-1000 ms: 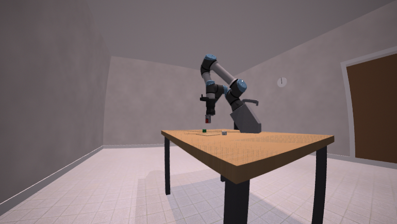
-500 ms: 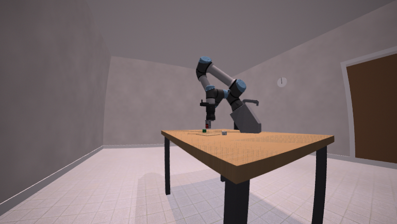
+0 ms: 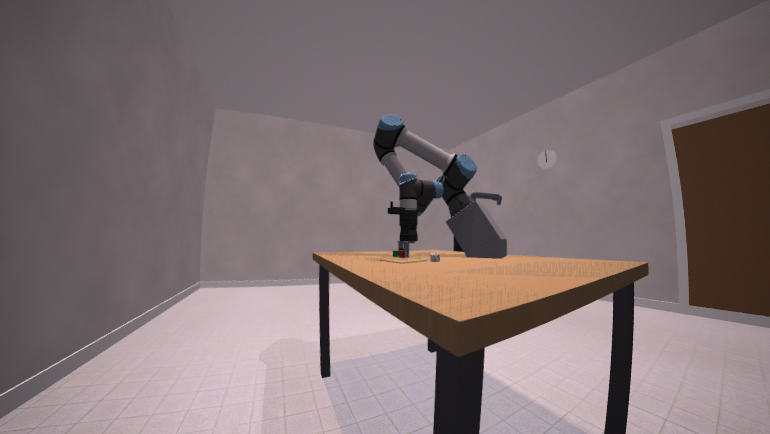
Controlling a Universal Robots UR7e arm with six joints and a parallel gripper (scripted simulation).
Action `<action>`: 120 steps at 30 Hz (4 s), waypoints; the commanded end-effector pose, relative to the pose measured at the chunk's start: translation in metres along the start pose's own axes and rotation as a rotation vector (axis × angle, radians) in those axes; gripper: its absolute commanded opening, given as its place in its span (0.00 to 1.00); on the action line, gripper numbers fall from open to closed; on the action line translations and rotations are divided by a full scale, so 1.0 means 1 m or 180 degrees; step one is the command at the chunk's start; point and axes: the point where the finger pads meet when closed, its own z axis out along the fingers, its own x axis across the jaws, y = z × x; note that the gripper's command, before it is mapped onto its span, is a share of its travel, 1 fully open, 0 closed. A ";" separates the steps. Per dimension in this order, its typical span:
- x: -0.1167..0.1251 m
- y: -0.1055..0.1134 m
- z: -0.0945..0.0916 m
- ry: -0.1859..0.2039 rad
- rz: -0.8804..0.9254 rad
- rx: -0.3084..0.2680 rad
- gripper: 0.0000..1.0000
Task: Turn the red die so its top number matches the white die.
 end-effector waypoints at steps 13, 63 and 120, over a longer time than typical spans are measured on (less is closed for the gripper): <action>0.000 -0.001 0.004 0.0001 0.0000 0.0010 0.57; 0.000 -0.001 0.008 0.0001 0.0000 0.0010 0.57; 0.000 -0.001 0.008 0.0001 0.0000 0.0010 0.63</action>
